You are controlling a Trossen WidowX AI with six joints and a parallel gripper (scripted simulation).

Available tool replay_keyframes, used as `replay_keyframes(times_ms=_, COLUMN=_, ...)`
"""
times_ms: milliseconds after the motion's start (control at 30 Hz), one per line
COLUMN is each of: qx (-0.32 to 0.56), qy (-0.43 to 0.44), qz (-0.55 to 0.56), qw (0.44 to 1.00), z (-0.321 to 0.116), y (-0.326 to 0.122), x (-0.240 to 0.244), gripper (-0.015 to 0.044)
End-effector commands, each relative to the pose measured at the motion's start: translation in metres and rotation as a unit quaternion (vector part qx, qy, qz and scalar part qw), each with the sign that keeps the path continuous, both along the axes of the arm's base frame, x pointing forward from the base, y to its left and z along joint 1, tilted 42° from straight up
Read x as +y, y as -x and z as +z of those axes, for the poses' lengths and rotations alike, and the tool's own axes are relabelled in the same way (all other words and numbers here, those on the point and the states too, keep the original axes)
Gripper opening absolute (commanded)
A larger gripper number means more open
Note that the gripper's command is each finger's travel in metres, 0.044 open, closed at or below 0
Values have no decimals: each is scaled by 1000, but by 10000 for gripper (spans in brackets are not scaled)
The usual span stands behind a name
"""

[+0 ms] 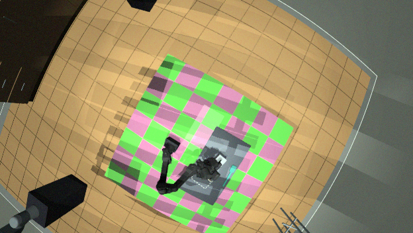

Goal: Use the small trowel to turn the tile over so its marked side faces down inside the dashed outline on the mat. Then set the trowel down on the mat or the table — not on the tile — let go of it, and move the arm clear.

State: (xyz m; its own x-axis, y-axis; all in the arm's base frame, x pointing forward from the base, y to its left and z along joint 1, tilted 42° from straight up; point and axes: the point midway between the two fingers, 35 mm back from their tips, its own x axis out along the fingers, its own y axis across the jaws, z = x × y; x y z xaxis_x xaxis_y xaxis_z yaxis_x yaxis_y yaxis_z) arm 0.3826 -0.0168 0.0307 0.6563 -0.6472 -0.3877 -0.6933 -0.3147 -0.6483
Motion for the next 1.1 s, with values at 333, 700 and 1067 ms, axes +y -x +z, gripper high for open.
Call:
replay_keyframes(times_ms=333, qx=-5, qy=-3, qz=10, qw=1000, z=7, y=4, x=-16, gripper=0)
replay_keyframes(times_ms=700, qx=-4, qy=-4, qz=10, qw=1000, z=3, y=8, x=-32, gripper=0)
replay_keyframes(times_ms=1067, qx=-1, qy=-10, qz=8, qw=1000, z=-5, y=-9, x=9, gripper=0)
